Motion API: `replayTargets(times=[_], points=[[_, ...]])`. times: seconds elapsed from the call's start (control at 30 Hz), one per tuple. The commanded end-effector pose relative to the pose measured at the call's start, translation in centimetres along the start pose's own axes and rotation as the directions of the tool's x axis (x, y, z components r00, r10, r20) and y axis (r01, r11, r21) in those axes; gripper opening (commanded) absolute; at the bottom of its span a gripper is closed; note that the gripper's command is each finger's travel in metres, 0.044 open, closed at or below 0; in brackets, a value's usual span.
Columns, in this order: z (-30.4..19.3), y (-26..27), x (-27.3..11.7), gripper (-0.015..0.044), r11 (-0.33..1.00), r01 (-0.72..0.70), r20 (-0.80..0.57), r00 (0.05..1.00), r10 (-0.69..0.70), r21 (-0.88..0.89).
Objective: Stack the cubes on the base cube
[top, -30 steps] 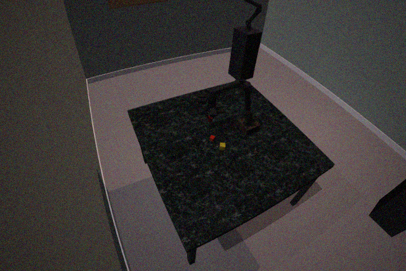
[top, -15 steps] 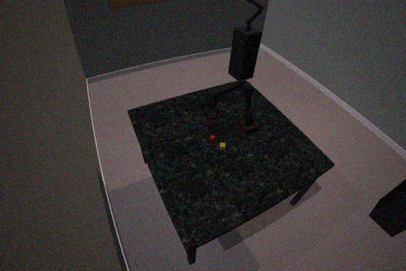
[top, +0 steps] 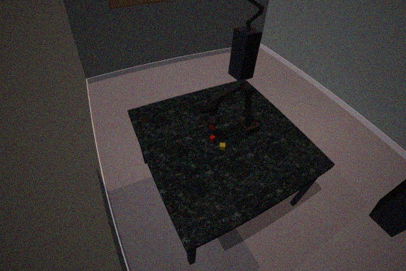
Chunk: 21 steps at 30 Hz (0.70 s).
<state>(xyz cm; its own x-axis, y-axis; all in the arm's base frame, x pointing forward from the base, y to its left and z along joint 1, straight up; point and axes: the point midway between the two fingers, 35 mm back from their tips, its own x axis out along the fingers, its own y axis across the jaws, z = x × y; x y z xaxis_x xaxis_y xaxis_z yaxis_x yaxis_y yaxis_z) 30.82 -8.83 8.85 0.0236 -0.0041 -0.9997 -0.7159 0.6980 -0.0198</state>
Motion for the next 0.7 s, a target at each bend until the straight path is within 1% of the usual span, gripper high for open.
replayTargets(times=[0.0, 0.67], points=[[1.2, 0.7, 0.4, 0.0105, 0.998, -0.003, -0.004, 1.000, 0.004, 0.067], [6.6, 4.5, 1.5, 0.0105, 0.936, -0.006, 0.000, 1.000, 0.007, 0.351]])
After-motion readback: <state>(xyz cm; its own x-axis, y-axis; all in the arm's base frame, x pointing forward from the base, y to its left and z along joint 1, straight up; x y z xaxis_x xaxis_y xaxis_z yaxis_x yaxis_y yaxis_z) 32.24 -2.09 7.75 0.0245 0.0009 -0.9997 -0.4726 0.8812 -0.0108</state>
